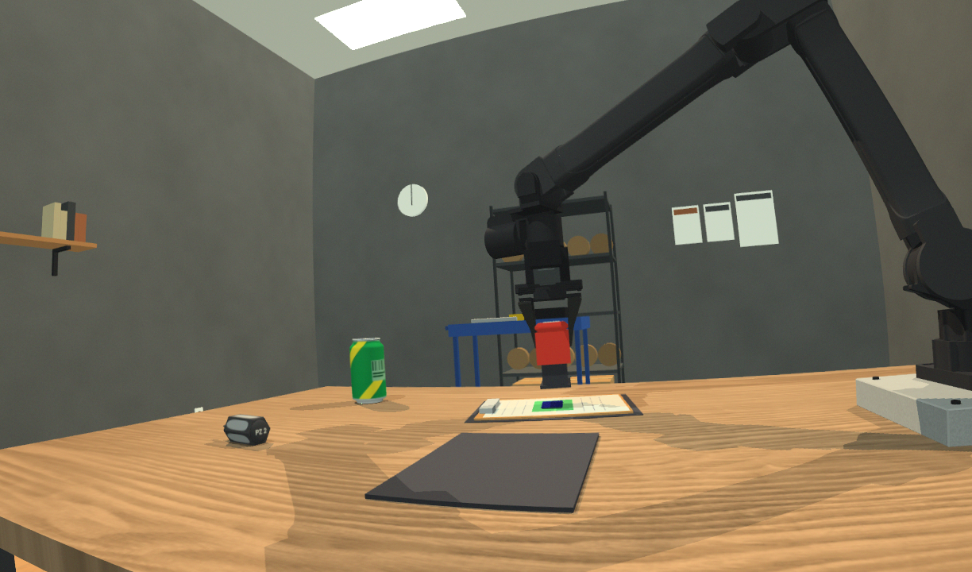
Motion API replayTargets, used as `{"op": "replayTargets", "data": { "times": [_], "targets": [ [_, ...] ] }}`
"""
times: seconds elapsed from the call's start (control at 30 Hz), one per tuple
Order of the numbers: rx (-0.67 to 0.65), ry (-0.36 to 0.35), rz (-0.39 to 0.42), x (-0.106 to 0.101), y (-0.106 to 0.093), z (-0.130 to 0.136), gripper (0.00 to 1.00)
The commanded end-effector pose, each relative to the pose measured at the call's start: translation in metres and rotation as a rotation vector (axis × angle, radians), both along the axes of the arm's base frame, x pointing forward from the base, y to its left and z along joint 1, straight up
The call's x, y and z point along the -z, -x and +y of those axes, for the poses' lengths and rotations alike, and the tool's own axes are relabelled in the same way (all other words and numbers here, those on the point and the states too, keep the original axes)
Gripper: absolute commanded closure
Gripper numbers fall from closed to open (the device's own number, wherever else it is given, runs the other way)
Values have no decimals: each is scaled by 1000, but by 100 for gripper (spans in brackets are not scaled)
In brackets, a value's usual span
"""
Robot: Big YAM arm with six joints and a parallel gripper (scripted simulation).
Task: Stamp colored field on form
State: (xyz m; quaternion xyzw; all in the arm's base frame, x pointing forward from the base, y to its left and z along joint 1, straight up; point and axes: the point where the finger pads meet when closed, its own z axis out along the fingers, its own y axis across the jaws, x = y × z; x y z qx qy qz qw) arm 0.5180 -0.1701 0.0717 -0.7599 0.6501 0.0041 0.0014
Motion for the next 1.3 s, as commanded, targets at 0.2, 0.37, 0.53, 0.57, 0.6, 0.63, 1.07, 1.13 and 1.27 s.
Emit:
{"op": "replayTargets", "data": {
  "times": [0.2, 0.37, 0.53, 0.57, 0.6, 0.63, 1.07, 1.13, 1.27],
  "targets": [
    [-13, -4, 13, -2, -4, -2, 68],
    [19, 15, -53, -28, -20, 22, 68],
    [88, 10, -52, -24, -28, 83, 68],
    [119, 9, -56, -22, -48, 108, 68],
    [152, 6, -40, -14, -38, 139, 68],
    [187, 3, -48, -22, -30, 170, 68],
    [365, 3, -17, -12, -6, 293, 68],
    [365, -9, -46, -24, -18, 295, 68],
    [365, -11, -46, -24, -19, 296, 68]
  ]
}}
